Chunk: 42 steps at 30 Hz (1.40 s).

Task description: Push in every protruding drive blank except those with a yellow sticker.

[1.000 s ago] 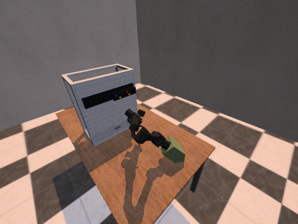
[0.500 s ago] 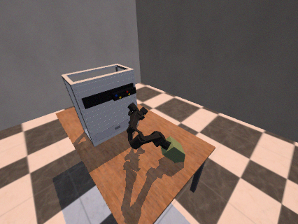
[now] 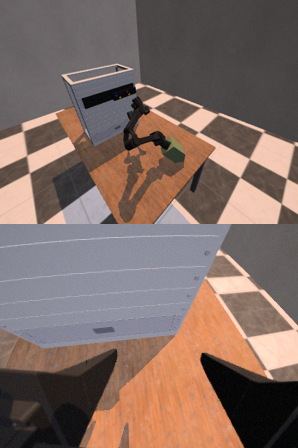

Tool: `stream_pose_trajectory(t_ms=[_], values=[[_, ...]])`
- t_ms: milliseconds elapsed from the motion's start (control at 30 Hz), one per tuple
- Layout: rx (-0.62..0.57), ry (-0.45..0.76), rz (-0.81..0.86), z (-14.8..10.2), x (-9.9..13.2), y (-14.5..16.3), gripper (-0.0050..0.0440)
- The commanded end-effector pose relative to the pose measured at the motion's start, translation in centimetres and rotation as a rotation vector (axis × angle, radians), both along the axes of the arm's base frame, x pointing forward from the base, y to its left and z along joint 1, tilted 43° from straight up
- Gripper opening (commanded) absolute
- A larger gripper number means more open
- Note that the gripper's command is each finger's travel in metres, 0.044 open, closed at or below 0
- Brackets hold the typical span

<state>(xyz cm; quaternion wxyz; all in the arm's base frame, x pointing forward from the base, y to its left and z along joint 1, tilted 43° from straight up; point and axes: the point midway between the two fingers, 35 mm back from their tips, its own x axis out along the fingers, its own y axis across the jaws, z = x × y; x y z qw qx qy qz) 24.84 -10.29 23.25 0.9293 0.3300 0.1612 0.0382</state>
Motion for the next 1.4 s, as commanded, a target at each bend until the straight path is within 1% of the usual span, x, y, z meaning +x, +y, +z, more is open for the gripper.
stream_pose_trajectory(t_ms=[0, 67, 133, 333, 633, 700, 1200, 1267, 1367], values=[[0.146, -0.069, -0.012, 1.7, -0.5, -0.9, 0.044], [0.199, -0.084, -0.017, 2.1, -0.7, -1.2, 0.044], [0.199, -0.084, -0.017, 2.1, -0.7, -1.2, 0.044], [0.363, -0.139, -0.042, 3.3, -1.2, -1.9, 0.044], [0.562, -0.197, -0.063, 4.8, -1.8, -2.7, 0.044], [0.562, -0.197, -0.063, 4.8, -1.8, -2.7, 0.044], [0.869, -0.29, -0.097, 6.8, -2.6, -4.0, 0.044], [0.869, -0.29, -0.097, 6.8, -2.6, -4.0, 0.044], [0.94, -0.311, -0.106, 7.3, -2.8, -4.3, 0.044]])
